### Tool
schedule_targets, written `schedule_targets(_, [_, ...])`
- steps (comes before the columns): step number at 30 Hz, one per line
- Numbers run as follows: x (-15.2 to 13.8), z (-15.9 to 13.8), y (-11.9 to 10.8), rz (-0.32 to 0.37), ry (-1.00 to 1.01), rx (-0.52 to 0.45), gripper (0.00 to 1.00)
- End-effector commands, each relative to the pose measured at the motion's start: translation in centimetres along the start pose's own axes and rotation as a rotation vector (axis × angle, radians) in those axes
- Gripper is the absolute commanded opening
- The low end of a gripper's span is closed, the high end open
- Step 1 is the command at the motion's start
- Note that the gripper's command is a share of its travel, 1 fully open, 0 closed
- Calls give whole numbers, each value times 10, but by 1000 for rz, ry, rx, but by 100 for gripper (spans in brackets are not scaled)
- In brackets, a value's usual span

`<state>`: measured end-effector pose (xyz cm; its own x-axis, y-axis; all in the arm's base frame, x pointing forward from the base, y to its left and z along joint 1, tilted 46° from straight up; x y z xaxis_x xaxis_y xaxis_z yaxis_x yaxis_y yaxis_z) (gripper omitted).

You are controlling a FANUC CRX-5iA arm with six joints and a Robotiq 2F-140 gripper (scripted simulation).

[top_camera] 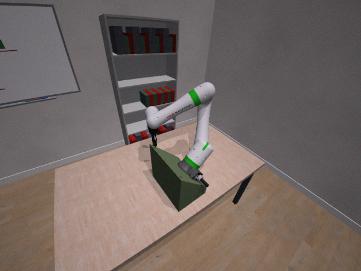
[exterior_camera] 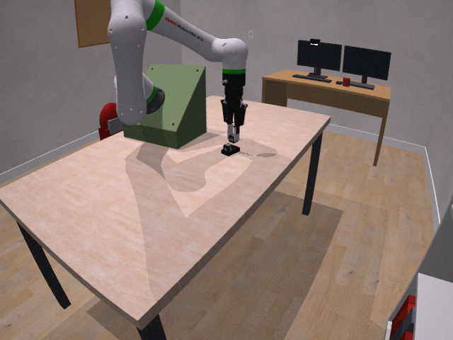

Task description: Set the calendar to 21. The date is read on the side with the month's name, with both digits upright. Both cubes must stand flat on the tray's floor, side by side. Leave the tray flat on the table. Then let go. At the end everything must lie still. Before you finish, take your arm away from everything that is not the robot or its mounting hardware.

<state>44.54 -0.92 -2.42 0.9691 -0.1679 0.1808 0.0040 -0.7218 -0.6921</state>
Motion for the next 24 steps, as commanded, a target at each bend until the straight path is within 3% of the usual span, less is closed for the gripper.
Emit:
schedule_targets(1, [0,0,0,0,0,0,16])
schedule_targets(24, [0,0,15,0,0,0,16])
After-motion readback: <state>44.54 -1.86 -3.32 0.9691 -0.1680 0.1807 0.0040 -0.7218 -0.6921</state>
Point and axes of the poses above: the point where the finger pads meet when closed, its own y axis out along the fingers, its own x axis across the jaws, z = x × y, the point moved 7 cm from there along -y, back along the fingers, and after that the axes turned 1 degree about -y, right-handed, at the moved point
